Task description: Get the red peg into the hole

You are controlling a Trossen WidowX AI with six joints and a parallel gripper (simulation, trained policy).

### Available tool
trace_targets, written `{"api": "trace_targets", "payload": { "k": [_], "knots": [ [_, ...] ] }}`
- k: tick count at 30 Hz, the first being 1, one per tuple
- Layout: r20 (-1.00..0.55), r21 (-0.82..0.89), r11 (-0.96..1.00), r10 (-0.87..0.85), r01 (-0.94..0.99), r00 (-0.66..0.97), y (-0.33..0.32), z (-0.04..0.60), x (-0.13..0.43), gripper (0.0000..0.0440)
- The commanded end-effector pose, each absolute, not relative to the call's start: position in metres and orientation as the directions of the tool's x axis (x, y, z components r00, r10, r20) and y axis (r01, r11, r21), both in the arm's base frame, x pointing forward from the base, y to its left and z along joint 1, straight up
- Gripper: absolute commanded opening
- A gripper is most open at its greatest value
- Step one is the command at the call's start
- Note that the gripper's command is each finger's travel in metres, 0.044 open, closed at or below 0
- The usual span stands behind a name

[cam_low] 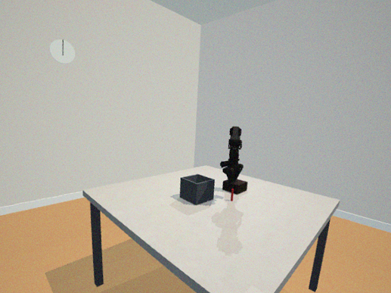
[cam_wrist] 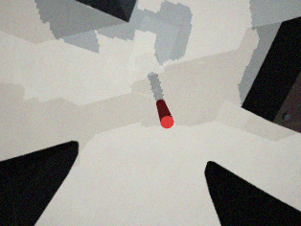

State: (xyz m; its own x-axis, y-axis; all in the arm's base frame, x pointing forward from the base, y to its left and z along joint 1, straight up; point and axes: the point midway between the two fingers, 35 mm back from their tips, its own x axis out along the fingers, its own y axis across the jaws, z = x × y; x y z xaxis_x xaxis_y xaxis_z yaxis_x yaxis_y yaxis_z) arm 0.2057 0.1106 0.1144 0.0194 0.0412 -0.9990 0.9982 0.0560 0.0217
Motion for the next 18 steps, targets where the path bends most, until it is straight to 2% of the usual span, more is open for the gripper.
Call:
{"api": "trace_targets", "payload": {
  "k": [1, 18],
  "knots": [
    [-0.999, -0.024, 0.094, 0.033, 0.995, -0.027, 0.11, 0.102, 0.198, 0.044],
    [-0.995, -0.101, 0.15, -0.003, 0.984, -0.102, 0.099, 0.043, 0.184, 0.0422]
  ]
}}
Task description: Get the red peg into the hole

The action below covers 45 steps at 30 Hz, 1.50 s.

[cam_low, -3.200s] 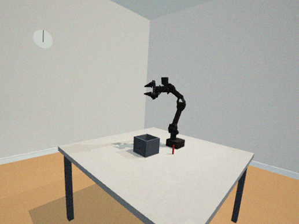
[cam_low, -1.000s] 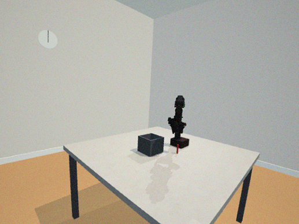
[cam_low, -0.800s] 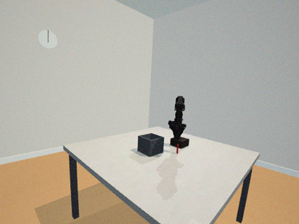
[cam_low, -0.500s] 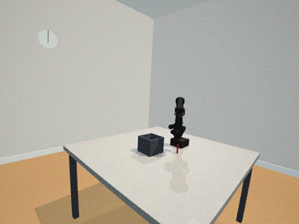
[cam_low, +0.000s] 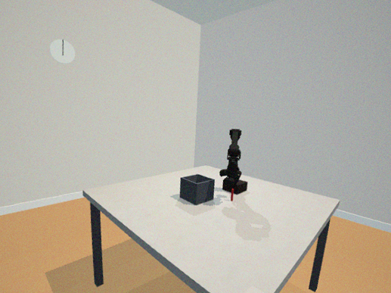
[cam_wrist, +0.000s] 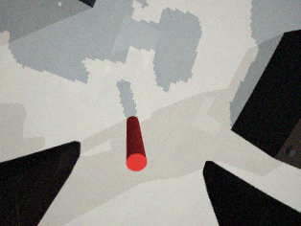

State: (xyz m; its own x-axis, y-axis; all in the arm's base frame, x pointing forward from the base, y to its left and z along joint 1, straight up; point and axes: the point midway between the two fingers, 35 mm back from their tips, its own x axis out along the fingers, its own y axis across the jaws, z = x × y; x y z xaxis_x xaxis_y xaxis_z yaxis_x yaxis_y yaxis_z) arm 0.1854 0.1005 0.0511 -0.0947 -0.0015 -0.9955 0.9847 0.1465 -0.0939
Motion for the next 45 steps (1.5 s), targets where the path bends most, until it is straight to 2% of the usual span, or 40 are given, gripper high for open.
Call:
{"api": "trace_targets", "payload": {
  "k": [1, 7, 10, 22, 25, 45],
  "knots": [
    [-0.995, -0.102, 0.149, -0.004, 0.984, -0.103, 0.099, 0.04, 0.184, 0.042],
    [-0.995, -0.101, 0.141, -0.007, 0.985, -0.101, 0.097, 0.023, 0.182, 0.0396],
    [-0.995, -0.096, 0.139, -0.007, 0.986, -0.096, 0.097, 0.016, 0.182, 0.0365],
    [-0.996, -0.078, 0.195, 0.024, 0.978, -0.084, 0.107, -0.004, 0.191, 0.0057],
    [-0.996, -0.07, 0.213, 0.034, 0.975, -0.079, 0.11, -0.006, 0.194, 0.0],
    [-0.988, 0.109, 0.15, 0.127, 0.983, 0.091, 0.113, 0.049, 0.225, 0.0]
  ]
}}
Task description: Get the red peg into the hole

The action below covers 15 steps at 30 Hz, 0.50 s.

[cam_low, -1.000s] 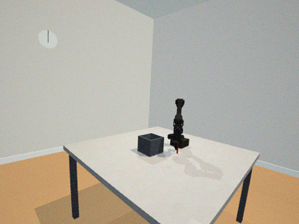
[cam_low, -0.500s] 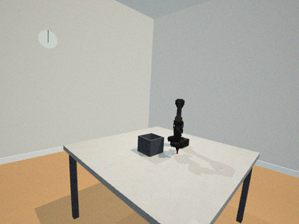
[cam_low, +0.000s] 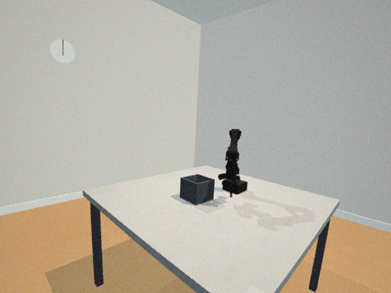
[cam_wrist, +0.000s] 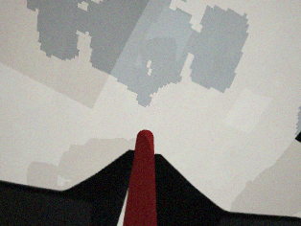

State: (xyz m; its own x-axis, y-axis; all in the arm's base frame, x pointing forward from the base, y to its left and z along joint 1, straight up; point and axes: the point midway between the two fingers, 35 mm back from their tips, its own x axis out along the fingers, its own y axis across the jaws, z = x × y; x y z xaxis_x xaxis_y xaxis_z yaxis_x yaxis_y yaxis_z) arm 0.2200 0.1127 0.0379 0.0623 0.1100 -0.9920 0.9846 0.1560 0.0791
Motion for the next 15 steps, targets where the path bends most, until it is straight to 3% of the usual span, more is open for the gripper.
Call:
{"api": "trace_targets", "payload": {
  "k": [1, 15],
  "knots": [
    [-0.986, 0.12, 0.15, 0.131, 0.981, 0.101, 0.113, 0.053, 0.227, 0.0],
    [-0.965, 0.247, 0.171, 0.127, 0.954, 0.227, 0.093, 0.113, 0.254, 0.0]
  ]
}}
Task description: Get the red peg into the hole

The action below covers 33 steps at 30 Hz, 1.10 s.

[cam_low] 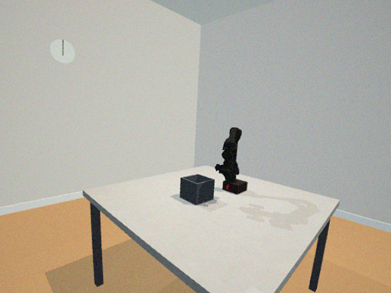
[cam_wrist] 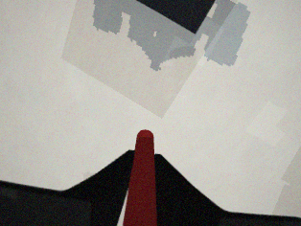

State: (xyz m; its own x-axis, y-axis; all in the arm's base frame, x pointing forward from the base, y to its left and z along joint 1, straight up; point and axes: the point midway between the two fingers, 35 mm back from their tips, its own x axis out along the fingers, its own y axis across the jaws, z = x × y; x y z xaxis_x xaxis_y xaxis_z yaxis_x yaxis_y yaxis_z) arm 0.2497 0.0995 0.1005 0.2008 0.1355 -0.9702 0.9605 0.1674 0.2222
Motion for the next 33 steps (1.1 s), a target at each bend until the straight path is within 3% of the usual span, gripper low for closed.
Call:
{"api": "trace_targets", "payload": {
  "k": [1, 13, 33],
  "knots": [
    [-0.964, 0.253, 0.173, 0.123, 0.952, 0.234, 0.09, 0.117, 0.256, 0.0],
    [-0.961, 0.278, 0.176, 0.053, 0.944, 0.273, 0.048, 0.154, 0.27, 0.0],
    [-0.975, 0.213, 0.157, -0.032, 0.964, 0.22, -0.015, 0.154, 0.28, 0.0]
  ]
}}
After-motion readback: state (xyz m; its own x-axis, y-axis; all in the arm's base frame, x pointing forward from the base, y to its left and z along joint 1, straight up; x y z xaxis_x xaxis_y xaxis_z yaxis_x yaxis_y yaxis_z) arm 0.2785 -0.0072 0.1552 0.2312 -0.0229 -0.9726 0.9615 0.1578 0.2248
